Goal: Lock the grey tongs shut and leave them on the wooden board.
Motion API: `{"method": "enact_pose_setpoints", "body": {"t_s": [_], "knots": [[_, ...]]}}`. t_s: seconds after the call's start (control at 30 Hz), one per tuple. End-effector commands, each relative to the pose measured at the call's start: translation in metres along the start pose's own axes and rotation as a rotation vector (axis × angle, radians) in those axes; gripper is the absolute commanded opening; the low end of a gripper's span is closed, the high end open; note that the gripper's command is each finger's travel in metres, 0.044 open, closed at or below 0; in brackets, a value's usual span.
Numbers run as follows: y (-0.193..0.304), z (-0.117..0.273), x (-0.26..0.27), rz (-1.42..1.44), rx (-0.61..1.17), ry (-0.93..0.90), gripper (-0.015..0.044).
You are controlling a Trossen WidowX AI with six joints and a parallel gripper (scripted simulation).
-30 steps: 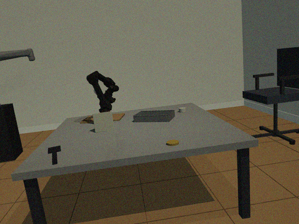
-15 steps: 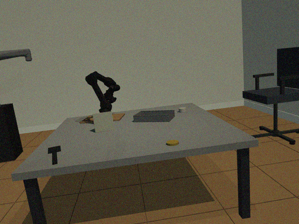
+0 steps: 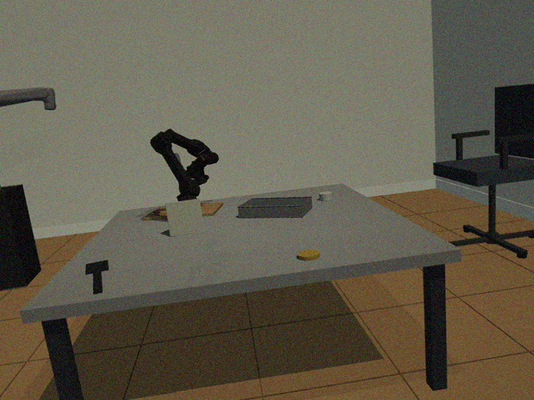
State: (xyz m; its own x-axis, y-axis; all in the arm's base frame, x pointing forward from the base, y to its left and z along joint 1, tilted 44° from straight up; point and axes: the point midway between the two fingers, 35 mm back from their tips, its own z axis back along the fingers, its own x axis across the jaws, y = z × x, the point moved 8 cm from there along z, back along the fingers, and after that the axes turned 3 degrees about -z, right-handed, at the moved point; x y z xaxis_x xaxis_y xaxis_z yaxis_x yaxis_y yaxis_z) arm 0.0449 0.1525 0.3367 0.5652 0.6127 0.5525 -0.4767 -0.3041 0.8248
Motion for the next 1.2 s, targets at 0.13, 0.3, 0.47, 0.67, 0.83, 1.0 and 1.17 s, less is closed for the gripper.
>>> {"method": "enact_pose_setpoints", "body": {"t_s": [0.13, 0.3, 0.47, 0.67, 0.83, 1.0, 1.17], "knots": [[0.0008, 0.0003, -0.0001, 0.008, 0.011, -0.001, -0.015], [0.0008, 0.0003, -0.0001, 0.008, 0.011, -0.001, -0.015], [0.0008, 0.0003, -0.0001, 0.008, 0.011, -0.001, -0.015], [0.0008, 0.0003, -0.0001, 0.008, 0.011, -0.001, -0.015], [0.0008, 0.0003, -0.0001, 0.008, 0.011, -0.001, -0.015], [0.0019, 0.0007, 0.0009, 0.011, -0.006, -0.003, -0.015], [0.0045, 0.0025, 0.0031, 0.017, -0.063, -0.013, -0.015]]}}
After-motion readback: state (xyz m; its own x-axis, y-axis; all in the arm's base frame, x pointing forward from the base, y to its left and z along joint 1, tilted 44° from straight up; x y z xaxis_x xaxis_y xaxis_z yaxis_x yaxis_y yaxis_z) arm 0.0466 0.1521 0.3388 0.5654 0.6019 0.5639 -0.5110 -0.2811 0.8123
